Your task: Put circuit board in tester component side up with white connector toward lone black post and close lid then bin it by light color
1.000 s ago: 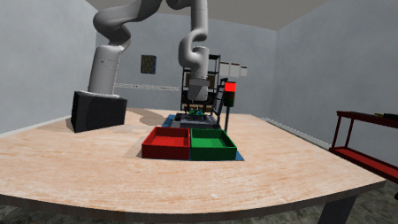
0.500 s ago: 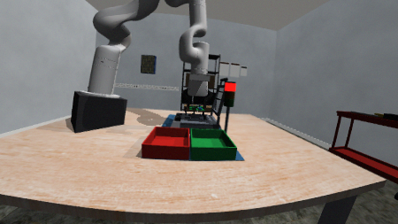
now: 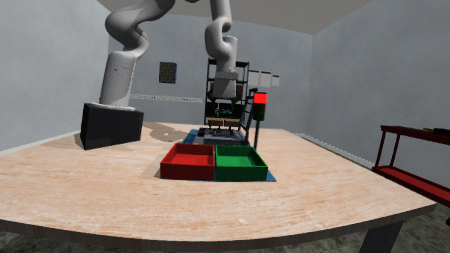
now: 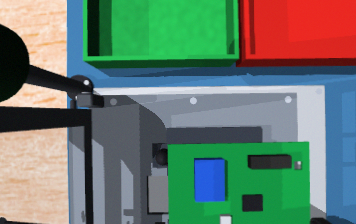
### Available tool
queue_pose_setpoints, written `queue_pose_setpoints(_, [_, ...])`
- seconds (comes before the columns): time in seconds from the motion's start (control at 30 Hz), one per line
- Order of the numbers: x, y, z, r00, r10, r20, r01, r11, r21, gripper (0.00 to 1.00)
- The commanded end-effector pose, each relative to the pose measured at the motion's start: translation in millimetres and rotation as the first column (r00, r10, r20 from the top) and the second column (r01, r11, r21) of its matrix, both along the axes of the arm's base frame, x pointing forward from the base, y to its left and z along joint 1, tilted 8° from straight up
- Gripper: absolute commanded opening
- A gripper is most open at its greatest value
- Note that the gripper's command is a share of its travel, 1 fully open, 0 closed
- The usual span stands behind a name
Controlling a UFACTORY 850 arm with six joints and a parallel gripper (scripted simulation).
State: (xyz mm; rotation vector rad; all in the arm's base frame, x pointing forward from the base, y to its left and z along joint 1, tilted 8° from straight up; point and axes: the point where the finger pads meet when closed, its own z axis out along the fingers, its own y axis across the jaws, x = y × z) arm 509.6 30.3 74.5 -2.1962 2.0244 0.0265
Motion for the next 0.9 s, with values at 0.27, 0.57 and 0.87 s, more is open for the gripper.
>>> queue_pose_setpoints(0.27, [0.1, -0.7, 9.6, 1.000, -0.001, -0.007, 0.001, 1.000, -0.008, 0.79])
queue_pose_setpoints(0.57, [-2.3, -6.7, 6.9, 1.000, -0.001, -0.007, 0.001, 1.000, -0.008, 0.79])
queue_pose_setpoints(0.87, [-14.2, -35.5, -6.5, 1.000, -0.001, -0.007, 0.001, 1.000, -0.008, 0.79])
